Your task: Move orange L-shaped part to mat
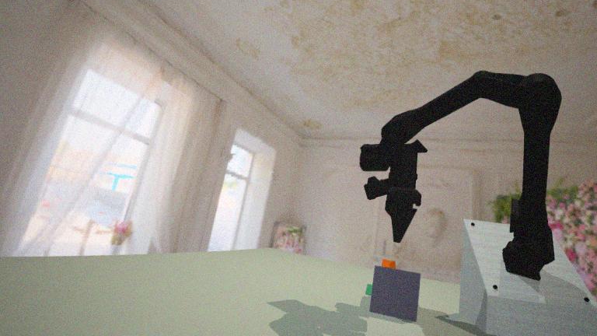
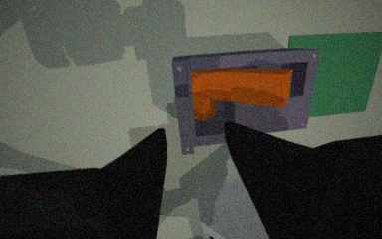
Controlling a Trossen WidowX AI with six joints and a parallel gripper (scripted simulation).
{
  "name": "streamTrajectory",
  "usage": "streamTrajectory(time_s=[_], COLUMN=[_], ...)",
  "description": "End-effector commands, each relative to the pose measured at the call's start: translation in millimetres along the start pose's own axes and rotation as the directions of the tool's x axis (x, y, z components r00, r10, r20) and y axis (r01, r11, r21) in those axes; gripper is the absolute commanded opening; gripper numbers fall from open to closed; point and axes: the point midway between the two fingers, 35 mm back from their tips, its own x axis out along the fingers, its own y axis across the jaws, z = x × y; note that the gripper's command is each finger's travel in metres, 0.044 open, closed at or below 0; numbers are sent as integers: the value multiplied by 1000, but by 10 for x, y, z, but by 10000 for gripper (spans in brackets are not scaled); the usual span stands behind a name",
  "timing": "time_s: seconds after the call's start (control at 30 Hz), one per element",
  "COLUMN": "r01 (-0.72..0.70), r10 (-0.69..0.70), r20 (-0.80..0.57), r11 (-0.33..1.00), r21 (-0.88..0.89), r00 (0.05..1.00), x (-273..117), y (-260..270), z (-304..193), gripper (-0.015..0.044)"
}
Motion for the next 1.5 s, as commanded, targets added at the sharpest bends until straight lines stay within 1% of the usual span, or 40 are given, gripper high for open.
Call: streamTrajectory(time_s=[0.0, 0.47, 0.53, 0.6, 0.63, 0.73, 0.8, 0.87, 0.93, 1.0, 1.03, 1.07, 1.1, 1.33, 1.47], r01=[-1, -1, 0, 1, 2, 5, 6, 8, 9, 9, 10, 10, 10, 10, 10], r10=[1, 1, 0, -1, -2, -4, -5, -6, -6, -6, -5, -5, -5, -5, -5], r20=[0, 0, 0, -1, -1, -3, -4, -5, -7, -9, -9, -10, -10, -10, -9], r11=[1000, 1000, 998, 984, 965, 842, 712, 549, 362, 158, 75, 25, 8, 8, 8], r21=[4, 4, 57, 177, 262, 539, 703, 836, 932, 987, 997, 1000, 1000, 1000, 1000], r00=[1000, 1000, 1000, 1000, 1000, 1000, 1000, 1000, 1000, 1000, 1000, 1000, 1000, 1000, 1000], x=[4, 4, 2, -2, -5, -14, -19, -23, -26, -27, -28, -28, -28, -15, 153], y=[-3, -3, -28, -83, -123, -265, -365, -465, -567, -669, -710, -735, -743, -743, -744], z=[-3, -3, 4, 18, 28, 56, 72, 84, 92, 97, 98, 99, 99, 99, 101], gripper=[180, 180, 233, 280, 280, 280, 280, 280, 280, 280, 280, 280, 280, 280, 280])
